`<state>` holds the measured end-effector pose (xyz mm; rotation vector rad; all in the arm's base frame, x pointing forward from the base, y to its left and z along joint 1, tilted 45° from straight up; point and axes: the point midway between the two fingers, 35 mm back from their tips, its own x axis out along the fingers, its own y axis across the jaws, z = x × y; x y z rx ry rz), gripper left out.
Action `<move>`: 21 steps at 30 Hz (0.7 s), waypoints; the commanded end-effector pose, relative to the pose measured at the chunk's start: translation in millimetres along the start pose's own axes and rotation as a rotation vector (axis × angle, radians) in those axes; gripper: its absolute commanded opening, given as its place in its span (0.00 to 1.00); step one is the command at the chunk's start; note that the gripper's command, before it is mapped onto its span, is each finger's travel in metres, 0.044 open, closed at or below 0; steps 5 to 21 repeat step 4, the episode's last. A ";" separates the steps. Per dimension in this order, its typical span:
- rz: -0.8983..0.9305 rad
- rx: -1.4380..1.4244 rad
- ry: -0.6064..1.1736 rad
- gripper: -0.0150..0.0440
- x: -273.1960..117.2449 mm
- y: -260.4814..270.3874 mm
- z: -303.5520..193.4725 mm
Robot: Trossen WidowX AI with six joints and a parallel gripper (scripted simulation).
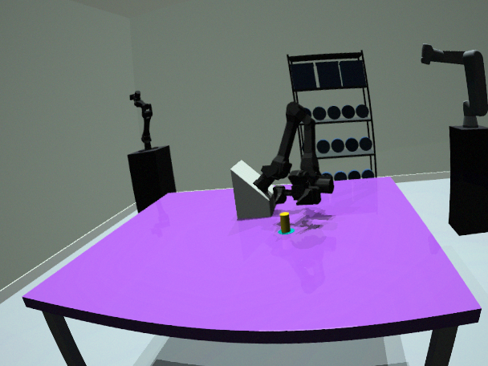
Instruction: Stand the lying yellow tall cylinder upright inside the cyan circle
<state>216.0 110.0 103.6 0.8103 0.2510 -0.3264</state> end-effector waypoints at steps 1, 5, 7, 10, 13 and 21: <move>-0.001 -0.010 0.001 0.93 -1.1 -4.0 14.5; 0.002 -0.009 -0.002 0.93 -2.2 -4.9 24.4; 0.002 -0.009 -0.002 0.93 -2.2 -4.9 24.4; 0.002 -0.009 -0.002 0.93 -2.2 -4.9 24.4; 0.002 -0.009 -0.002 0.93 -2.2 -4.9 24.4; 0.002 -0.009 -0.002 0.93 -2.2 -4.9 24.4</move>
